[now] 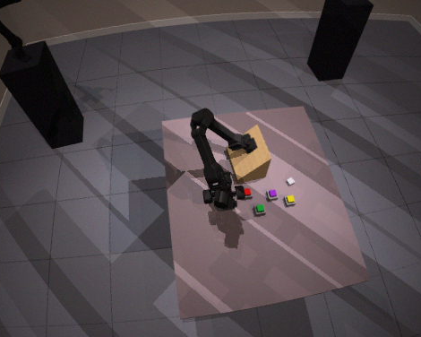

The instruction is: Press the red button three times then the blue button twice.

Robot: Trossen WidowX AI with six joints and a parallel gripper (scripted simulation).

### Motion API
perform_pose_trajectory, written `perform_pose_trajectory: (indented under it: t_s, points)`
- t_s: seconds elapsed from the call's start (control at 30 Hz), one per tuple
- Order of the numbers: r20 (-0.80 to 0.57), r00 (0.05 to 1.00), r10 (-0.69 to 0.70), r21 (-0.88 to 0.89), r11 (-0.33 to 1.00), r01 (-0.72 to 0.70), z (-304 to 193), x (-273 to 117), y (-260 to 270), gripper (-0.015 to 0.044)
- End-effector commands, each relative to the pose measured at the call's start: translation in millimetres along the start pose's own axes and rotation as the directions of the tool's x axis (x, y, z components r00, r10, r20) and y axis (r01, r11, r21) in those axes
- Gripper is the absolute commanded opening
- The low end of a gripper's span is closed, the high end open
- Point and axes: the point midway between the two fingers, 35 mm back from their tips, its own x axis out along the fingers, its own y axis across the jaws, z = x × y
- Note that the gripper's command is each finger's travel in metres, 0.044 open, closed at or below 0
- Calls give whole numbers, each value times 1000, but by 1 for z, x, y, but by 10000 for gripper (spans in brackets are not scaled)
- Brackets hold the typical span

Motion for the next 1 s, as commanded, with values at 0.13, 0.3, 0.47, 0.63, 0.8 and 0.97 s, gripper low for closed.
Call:
perform_pose_trajectory:
  t_s: [0.13, 0.3, 0.47, 0.63, 0.8, 0.97]
  points:
    - [-3, 1000, 5, -9, 1000, -5, -1, 14, 2, 20]
    - [-3, 1000, 4, -10, 1000, -5, -1, 22, 2, 20]
    - [-3, 1000, 4, -10, 1000, -4, -2, 24, 2, 20]
    - [-3, 1000, 4, -10, 1000, -4, -2, 24, 2, 20]
    - [-3, 1000, 4, -10, 1000, -4, -2, 24, 2, 20]
    - [-3, 1000, 4, -10, 1000, -4, -2, 24, 2, 20]
